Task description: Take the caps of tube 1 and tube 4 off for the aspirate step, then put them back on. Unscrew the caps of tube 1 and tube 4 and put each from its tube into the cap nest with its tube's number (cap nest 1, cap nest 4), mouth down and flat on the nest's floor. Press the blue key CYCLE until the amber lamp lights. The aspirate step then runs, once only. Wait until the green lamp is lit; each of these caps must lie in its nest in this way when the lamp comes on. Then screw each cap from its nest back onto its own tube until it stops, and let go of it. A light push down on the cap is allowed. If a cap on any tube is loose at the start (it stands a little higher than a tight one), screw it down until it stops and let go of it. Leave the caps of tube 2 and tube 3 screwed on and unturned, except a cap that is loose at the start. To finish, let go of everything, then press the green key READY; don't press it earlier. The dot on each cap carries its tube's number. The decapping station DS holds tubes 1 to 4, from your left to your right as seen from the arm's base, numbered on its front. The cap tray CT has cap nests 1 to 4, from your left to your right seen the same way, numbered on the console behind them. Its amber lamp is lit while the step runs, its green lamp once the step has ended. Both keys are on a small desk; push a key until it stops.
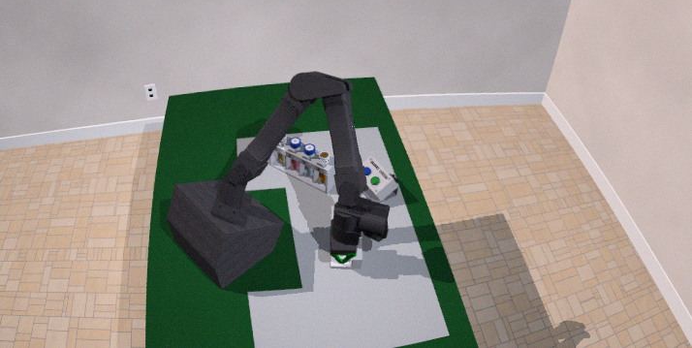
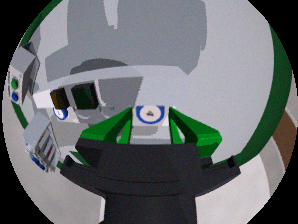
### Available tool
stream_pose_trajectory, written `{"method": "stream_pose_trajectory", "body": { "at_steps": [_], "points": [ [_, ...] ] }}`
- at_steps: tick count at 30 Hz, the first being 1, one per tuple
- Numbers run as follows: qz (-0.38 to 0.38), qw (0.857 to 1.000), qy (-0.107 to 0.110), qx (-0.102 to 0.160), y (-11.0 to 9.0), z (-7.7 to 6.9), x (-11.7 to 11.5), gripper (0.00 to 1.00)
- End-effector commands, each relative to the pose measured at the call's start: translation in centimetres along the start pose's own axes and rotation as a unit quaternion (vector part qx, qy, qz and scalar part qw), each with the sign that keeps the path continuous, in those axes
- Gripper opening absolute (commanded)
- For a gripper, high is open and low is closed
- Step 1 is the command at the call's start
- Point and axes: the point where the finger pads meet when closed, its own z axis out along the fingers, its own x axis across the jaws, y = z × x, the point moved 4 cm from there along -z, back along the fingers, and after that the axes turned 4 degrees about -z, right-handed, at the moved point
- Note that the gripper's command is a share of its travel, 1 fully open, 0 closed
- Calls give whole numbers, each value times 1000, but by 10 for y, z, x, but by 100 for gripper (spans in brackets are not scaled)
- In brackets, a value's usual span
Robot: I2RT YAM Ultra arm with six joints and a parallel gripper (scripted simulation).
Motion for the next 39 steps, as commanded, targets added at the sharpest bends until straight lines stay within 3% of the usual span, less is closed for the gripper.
{"method": "stream_pose_trajectory", "body": {
  "at_steps": [1,8,10,25,27,32,39],
  "points": [
    [-1,1000,-2,-4,2,-7,-1,47],
    [-1,1000,-2,-4,2,-42,-1,47],
    [-1,1000,-2,-4,2,-42,-1,47],
    [-1,1000,-3,-4,1,-117,-1,47],
    [-1,1000,-3,-4,1,-117,-1,47],
    [-1,1000,-3,-4,1,-140,-1,47],
    [-1,1000,-3,-4,1,-140,-1,47]
  ]
}}
